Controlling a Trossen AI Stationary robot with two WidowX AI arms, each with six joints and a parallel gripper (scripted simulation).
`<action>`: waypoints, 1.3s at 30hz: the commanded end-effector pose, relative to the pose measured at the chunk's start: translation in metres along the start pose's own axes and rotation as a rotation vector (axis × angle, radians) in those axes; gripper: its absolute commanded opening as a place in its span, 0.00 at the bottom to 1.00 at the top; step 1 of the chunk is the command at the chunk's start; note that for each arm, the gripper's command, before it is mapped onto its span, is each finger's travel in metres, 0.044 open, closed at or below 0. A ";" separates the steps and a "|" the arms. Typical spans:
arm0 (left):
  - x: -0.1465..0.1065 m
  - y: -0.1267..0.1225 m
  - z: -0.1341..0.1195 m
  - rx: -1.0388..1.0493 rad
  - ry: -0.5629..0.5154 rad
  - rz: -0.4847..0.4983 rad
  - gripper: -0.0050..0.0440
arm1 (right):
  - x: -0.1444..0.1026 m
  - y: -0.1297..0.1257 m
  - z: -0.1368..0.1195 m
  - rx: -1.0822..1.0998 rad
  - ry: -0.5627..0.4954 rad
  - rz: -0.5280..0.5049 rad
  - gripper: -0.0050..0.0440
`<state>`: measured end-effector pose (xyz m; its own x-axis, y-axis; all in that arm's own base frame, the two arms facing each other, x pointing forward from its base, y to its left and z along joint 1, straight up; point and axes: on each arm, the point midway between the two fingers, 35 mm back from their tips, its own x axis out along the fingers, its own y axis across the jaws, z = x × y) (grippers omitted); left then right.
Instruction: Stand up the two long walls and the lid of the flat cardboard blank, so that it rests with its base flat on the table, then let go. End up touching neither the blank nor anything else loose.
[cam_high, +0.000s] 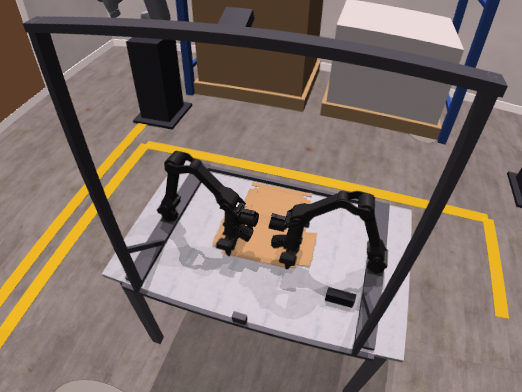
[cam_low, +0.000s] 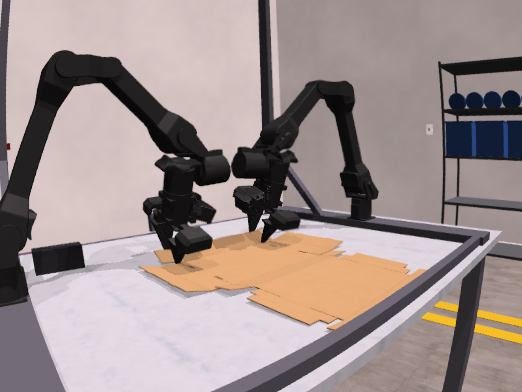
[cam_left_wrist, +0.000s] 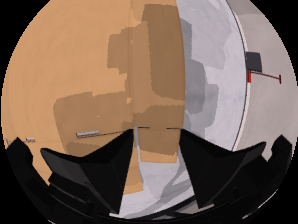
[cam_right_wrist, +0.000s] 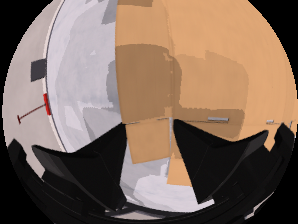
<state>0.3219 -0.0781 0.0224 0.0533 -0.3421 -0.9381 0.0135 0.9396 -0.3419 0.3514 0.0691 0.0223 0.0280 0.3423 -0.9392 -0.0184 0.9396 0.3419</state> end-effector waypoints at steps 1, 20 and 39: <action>0.014 0.010 -0.001 -0.004 0.020 0.025 0.53 | 0.016 -0.011 0.002 0.010 0.018 -0.022 0.52; 0.012 0.010 -0.001 -0.004 0.014 -0.095 0.77 | 0.013 -0.010 0.002 0.010 0.022 0.099 0.77; 0.006 0.007 0.000 -0.004 0.014 -0.095 0.78 | 0.007 -0.008 0.002 0.010 0.022 0.099 0.78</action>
<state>0.3214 -0.0827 0.0295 0.0522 -0.4752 -0.8783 0.0273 0.8799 -0.4744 0.3515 0.0735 0.0294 0.0175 0.4771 -0.8787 -0.0220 0.8788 0.4768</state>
